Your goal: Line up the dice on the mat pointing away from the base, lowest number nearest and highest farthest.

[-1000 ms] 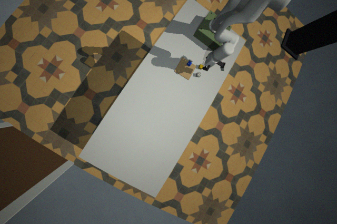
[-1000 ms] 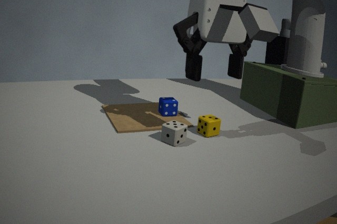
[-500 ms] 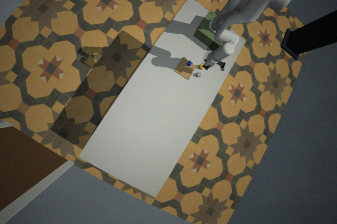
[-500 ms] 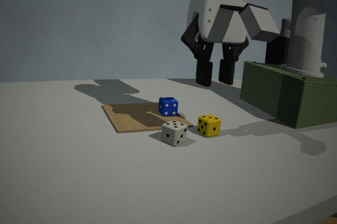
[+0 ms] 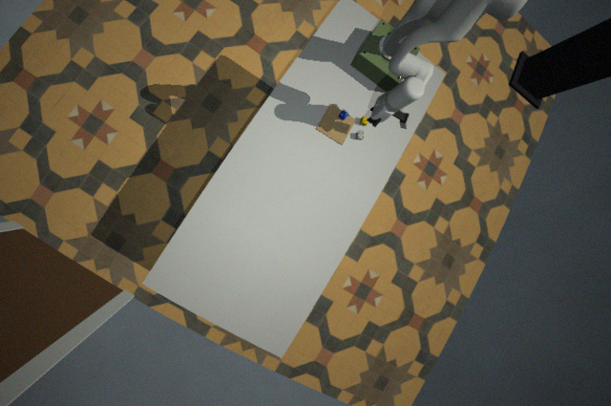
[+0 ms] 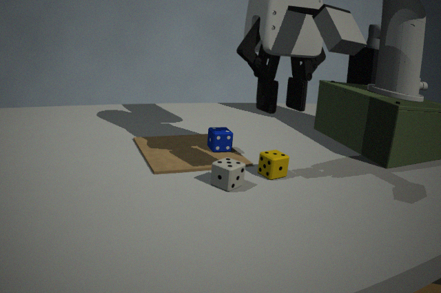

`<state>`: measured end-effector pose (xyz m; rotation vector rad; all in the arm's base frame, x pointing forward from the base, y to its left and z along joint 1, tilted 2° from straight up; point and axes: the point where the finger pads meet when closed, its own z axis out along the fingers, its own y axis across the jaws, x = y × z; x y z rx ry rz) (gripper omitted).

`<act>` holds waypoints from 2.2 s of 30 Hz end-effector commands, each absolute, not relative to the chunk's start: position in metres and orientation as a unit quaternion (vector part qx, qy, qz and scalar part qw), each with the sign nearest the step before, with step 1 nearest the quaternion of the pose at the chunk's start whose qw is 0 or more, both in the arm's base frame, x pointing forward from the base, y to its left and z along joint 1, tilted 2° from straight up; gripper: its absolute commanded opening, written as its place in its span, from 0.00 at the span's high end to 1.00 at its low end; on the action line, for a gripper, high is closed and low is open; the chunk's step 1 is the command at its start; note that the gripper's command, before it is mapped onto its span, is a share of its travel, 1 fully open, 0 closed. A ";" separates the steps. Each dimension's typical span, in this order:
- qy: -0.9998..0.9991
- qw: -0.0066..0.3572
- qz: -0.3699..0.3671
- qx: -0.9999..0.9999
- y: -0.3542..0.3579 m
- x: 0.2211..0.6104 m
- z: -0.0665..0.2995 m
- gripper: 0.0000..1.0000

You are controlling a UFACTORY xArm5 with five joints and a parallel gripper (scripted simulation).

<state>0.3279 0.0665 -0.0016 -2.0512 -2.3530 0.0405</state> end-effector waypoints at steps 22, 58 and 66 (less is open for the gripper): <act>-0.754 0.009 0.012 -0.657 0.067 0.329 -0.006 0.53; -0.754 0.009 0.012 -0.657 0.068 0.327 -0.047 0.53; -0.754 0.009 0.012 -0.657 0.068 0.327 -0.052 0.53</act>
